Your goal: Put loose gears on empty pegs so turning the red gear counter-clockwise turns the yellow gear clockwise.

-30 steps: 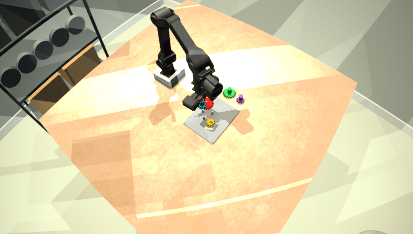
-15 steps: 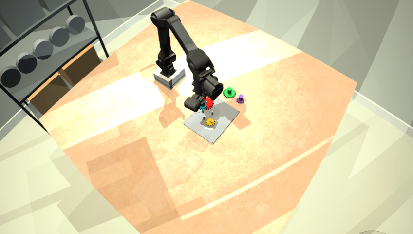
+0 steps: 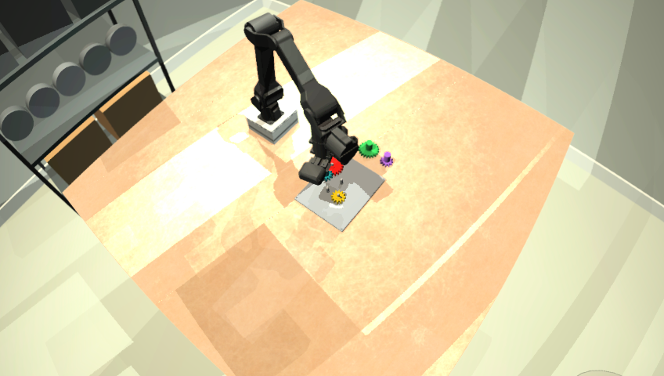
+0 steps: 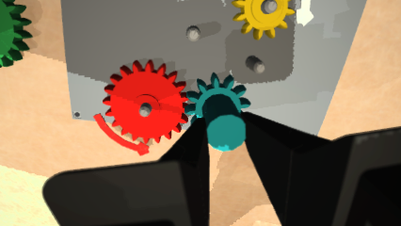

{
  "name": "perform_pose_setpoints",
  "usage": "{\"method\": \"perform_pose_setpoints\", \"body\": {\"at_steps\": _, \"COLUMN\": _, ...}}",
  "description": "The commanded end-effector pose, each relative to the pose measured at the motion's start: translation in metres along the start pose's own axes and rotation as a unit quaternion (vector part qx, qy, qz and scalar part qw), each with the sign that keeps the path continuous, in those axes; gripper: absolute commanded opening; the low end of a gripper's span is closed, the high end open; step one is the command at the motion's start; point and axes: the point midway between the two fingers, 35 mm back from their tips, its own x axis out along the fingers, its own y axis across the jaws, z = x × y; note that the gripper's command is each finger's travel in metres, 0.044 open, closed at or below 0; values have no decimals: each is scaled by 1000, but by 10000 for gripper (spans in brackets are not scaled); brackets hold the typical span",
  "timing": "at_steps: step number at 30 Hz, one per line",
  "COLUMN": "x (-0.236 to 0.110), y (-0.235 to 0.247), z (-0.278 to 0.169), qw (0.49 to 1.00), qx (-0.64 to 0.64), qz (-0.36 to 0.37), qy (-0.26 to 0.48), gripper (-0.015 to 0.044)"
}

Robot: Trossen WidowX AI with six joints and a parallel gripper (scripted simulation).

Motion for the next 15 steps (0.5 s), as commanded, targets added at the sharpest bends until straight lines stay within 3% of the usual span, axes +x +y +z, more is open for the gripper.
{"method": "perform_pose_setpoints", "body": {"at_steps": 1, "x": 5, "y": 0, "z": -1, "qw": 1000, "qx": 27, "qz": -1, "qy": 2, "gripper": 0}}
{"method": "perform_pose_setpoints", "body": {"at_steps": 15, "x": 18, "y": 0, "z": -2, "qw": 978, "qx": 209, "qz": -2, "qy": 2, "gripper": 0}}
